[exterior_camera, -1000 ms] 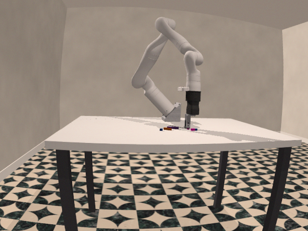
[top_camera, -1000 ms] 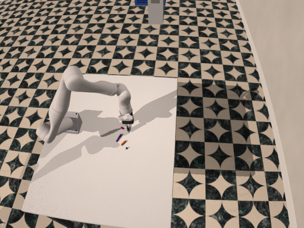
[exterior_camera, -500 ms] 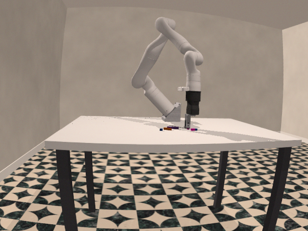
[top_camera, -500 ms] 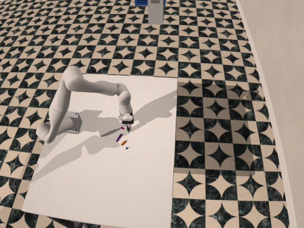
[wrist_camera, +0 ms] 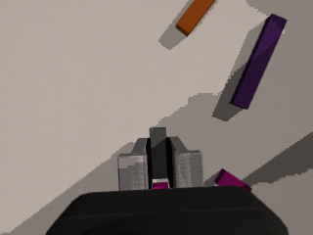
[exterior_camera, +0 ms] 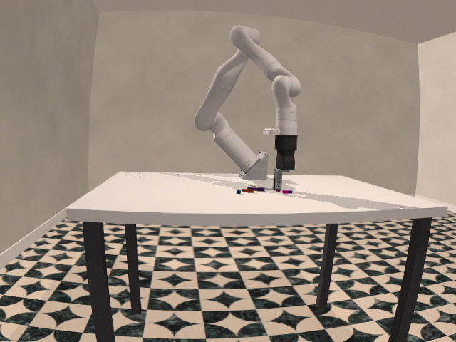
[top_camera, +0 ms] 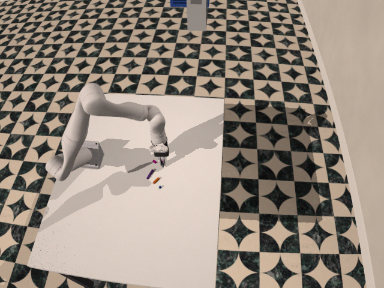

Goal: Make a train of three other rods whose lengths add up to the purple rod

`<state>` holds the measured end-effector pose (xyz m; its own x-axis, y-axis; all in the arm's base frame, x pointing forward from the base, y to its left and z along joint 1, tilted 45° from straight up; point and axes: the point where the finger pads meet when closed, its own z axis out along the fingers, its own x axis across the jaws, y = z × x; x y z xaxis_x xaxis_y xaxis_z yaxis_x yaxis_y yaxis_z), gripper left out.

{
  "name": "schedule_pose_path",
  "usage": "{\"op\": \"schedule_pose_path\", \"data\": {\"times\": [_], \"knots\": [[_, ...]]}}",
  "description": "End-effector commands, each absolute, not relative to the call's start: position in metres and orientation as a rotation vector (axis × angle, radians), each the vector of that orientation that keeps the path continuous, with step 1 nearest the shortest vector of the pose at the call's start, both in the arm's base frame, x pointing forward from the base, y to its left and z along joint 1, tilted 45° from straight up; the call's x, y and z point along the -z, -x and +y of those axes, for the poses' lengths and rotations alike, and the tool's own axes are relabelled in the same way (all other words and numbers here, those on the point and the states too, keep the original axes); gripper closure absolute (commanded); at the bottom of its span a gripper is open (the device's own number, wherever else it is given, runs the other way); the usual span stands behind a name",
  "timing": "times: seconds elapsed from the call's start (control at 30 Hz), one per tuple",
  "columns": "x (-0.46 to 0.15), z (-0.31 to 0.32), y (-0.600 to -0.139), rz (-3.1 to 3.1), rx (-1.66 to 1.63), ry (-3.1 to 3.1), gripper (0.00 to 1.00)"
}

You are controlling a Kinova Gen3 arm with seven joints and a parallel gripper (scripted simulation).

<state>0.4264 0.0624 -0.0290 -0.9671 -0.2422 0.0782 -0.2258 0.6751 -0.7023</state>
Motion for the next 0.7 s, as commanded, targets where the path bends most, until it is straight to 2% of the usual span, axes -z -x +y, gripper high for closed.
{"op": "schedule_pose_path", "data": {"times": [0.0, 0.67], "knots": [[0.0305, 0.0613, -0.4254, 2.858, 1.197, 0.422, 0.76], [0.0341, 0.0649, -0.4251, 2.861, 1.201, 0.457, 0.76]]}}
